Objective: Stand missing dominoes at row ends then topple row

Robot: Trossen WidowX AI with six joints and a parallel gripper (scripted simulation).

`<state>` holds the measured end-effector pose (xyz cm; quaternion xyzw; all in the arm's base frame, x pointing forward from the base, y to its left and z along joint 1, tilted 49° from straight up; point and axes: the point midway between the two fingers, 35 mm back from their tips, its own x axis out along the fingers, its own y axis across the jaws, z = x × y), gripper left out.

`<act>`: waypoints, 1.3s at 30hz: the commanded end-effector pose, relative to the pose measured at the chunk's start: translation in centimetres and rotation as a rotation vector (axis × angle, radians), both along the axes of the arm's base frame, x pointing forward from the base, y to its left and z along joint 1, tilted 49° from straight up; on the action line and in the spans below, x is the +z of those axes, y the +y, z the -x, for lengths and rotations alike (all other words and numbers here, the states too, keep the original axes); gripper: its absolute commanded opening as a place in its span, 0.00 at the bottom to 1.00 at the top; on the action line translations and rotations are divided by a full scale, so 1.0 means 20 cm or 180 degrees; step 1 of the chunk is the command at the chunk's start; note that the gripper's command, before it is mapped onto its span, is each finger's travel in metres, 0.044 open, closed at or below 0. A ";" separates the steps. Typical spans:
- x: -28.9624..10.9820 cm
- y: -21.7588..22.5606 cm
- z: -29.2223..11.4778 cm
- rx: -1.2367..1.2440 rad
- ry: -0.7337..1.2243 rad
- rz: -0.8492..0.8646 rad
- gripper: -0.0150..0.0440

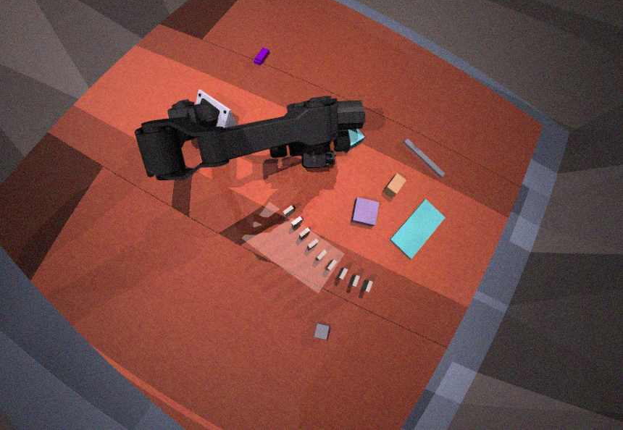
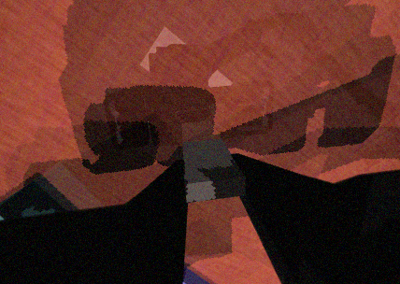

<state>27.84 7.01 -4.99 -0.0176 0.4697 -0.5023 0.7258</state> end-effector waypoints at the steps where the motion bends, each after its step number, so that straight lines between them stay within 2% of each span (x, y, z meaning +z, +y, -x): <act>1: 0.03 0.03 -0.01 0.0017 0.0003 0.0008 0.44; 8: 0.35 0.41 0.02 0.0003 0.0007 -0.0014 0.44; 14: 0.38 0.44 0.03 0.0000 0.0007 -0.0011 0.44; 16: 0.43 0.40 0.01 0.0097 0.0108 -0.0013 0.44; 24: 0.88 0.01 -0.08 0.1055 0.1092 0.0063 0.44; 39: 0.90 -0.06 -0.09 0.1146 0.1192 0.0078 0.44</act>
